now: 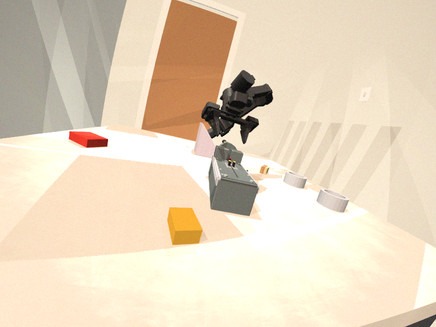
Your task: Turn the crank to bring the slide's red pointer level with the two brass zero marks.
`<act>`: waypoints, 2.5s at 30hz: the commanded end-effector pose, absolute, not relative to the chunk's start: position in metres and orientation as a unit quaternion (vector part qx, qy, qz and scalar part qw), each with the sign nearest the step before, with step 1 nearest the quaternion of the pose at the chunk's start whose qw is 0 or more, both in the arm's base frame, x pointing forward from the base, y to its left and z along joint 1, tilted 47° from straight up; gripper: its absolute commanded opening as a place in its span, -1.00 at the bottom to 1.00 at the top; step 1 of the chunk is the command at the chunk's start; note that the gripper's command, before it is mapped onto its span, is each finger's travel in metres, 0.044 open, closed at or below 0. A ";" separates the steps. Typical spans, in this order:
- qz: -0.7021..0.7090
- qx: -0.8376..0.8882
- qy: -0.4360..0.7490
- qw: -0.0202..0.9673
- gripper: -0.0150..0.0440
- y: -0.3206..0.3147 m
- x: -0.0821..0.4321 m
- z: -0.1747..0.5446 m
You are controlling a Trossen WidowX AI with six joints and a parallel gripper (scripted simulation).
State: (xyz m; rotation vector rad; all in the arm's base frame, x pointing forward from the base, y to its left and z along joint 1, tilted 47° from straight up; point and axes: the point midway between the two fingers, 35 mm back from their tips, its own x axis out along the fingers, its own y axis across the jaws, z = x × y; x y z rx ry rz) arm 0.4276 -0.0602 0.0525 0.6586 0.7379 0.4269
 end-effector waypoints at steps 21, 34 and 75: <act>0.199 0.313 0.351 0.860 1.00 -0.091 0.427 0.078; 0.161 0.340 0.355 0.856 1.00 -0.096 0.382 0.098; 0.088 0.388 0.360 0.844 1.00 -0.039 0.305 0.058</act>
